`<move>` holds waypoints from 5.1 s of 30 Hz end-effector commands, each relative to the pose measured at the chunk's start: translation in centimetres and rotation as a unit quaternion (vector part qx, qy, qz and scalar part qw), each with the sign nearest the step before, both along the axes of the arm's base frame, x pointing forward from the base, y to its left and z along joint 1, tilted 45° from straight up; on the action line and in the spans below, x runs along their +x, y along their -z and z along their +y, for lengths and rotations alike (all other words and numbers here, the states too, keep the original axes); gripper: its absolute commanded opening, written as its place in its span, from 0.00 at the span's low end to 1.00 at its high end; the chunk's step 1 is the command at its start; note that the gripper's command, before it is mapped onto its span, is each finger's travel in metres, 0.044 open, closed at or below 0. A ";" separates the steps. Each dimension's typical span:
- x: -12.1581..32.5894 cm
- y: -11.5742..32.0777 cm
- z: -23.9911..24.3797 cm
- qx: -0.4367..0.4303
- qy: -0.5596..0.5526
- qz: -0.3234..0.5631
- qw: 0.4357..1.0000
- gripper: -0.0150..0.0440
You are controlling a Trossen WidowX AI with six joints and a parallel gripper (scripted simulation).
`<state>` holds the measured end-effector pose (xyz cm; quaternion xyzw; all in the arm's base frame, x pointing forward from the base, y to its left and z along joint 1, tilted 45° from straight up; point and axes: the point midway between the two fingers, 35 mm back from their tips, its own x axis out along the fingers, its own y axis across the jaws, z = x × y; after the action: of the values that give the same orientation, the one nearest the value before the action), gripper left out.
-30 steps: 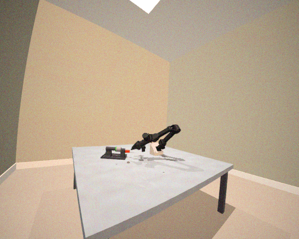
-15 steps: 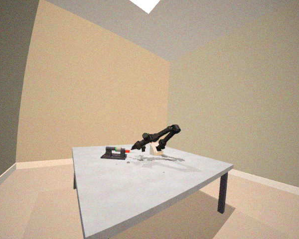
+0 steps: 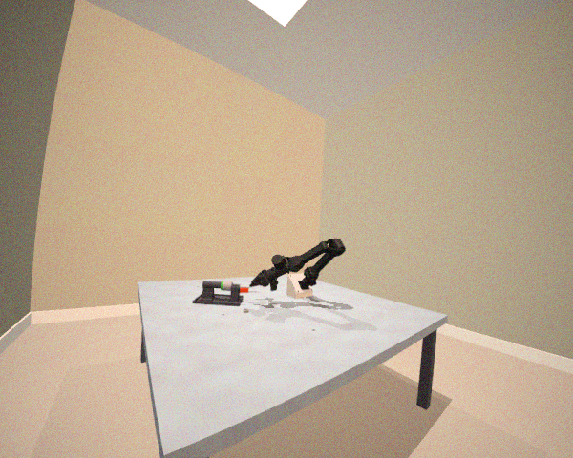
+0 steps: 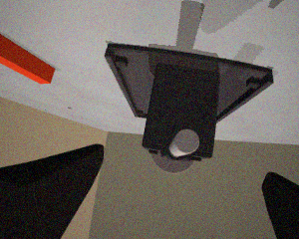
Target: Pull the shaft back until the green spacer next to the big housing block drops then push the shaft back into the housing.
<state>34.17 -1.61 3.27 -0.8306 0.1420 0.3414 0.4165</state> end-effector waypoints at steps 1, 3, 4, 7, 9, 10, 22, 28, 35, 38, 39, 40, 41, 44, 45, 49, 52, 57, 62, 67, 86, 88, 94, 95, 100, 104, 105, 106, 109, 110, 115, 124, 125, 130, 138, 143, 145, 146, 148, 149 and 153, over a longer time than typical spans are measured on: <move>0.0 0.2 0.1 0.000 -0.003 0.003 1.000 1.00; 0.0 0.2 0.1 0.000 -0.003 0.003 1.000 1.00; 0.0 0.2 0.1 0.000 -0.003 0.003 1.000 1.00; 0.0 0.2 0.1 0.000 -0.003 0.003 1.000 1.00; 0.0 0.2 0.1 0.000 -0.003 0.003 1.000 1.00; 0.0 0.2 0.1 0.000 -0.003 0.003 1.000 1.00; 0.0 0.2 0.1 0.000 -0.003 0.003 1.000 1.00; 0.6 0.7 0.1 0.000 -0.003 0.003 1.000 1.00; 1.4 1.4 0.2 0.000 -0.003 0.002 1.000 1.00; 1.8 1.8 0.2 0.000 -0.003 0.002 1.000 1.00; 1.9 1.9 0.2 0.000 -0.003 0.002 1.000 1.00; 2.0 2.0 0.2 0.000 -0.003 0.002 1.000 1.00; 2.1 2.1 0.3 0.000 -0.003 0.002 1.000 1.00; 2.4 2.5 0.3 0.000 -0.003 0.002 1.000 1.00; 2.5 2.6 0.3 0.000 -0.003 0.002 1.000 1.00; 2.9 3.1 0.4 0.000 -0.003 0.002 1.000 1.00; 3.0 3.2 0.4 0.000 -0.003 0.002 1.000 1.00; 3.0 3.2 0.4 0.000 -0.003 0.002 1.000 1.00; 3.0 3.2 0.4 0.000 -0.003 0.002 1.000 1.00; 3.0 3.2 0.4 0.000 -0.003 0.002 1.000 1.00; 3.0 3.2 0.4 0.000 -0.003 0.002 1.000 1.00; 3.1 3.3 0.4 0.000 -0.003 0.002 1.000 1.00; 3.7 3.8 0.4 0.000 -0.003 0.002 1.000 1.00; 3.8 3.9 0.4 0.000 -0.003 0.002 1.000 1.00; 4.3 4.4 0.5 0.000 -0.003 0.002 1.000 1.00; 4.3 4.4 0.5 0.000 -0.003 0.002 1.000 1.00; 4.3 4.4 0.5 0.000 -0.003 0.002 1.000 1.00; 4.3 4.4 0.5 0.000 -0.003 0.002 1.000 1.00; 4.3 4.4 0.5 0.000 -0.003 0.002 1.000 1.00; 4.3 4.4 0.5 0.000 -0.003 0.002 1.000 1.00; 4.3 4.4 0.5 0.000 -0.003 0.002 1.000 1.00; 4.3 4.2 0.5 -0.001 -0.005 -0.001 1.000 0.78; 4.3 4.2 0.5 -0.001 -0.005 -0.001 1.000 0.73; 4.3 4.2 0.5 -0.001 -0.005 -0.001 1.000 0.51; 4.3 4.2 0.5 -0.001 -0.005 -0.001 1.000 0.29; 4.3 4.2 0.5 0.000 -0.003 0.001 1.000 0.25; 4.2 4.1 0.5 0.000 -0.003 0.001 1.000 0.25; 4.1 4.1 0.5 0.000 -0.003 0.002 1.000 0.25; 4.0 4.1 0.6 0.000 -0.003 0.002 1.000 0.25; 4.0 4.1 0.6 0.000 -0.003 0.002 1.000 0.25; 3.8 4.0 0.7 0.000 -0.003 0.002 1.000 0.25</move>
<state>38.23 -1.12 -0.88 -0.8311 0.1414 0.3440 0.4134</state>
